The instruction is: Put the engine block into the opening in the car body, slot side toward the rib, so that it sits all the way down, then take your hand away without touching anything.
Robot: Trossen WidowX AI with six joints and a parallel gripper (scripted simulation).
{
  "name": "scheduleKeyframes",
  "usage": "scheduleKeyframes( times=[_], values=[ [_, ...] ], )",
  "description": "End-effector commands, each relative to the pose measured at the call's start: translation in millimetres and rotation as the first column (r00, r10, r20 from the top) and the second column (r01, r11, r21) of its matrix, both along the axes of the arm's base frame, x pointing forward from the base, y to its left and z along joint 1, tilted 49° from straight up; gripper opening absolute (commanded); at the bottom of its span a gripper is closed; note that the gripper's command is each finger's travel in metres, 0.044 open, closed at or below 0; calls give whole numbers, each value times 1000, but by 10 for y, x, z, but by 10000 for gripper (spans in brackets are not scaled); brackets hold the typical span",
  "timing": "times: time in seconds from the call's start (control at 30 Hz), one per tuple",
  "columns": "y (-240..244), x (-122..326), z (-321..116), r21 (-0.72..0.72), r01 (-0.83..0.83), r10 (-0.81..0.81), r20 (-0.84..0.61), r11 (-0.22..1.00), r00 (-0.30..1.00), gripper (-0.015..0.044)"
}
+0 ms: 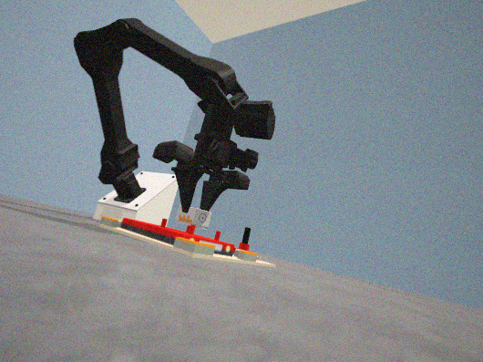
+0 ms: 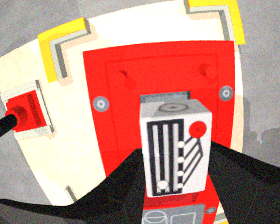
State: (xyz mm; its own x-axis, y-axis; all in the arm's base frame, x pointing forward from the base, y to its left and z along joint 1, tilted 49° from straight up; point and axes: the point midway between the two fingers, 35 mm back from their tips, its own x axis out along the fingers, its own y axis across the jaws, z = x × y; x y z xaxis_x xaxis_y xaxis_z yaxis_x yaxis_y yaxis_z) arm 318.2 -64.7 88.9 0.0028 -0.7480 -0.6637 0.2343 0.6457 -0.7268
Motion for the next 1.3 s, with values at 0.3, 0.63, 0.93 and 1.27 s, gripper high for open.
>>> scheduleKeyframes(
  times=[0.3, 0.63, 0.93, 1.27],
  values=[
    [-25, 1, -16, -5, -7, 7, -6, 1000, 1000, 160],
    [-40, 2, -29, -5, -6, 6, -5, 1000, 1000, 160],
    [-53, 3, -40, -5, -7, 7, -5, 1000, 1000, 160],
    [-66, 3, -52, -5, -7, 7, -5, 1000, 1000, 160]
  ],
)
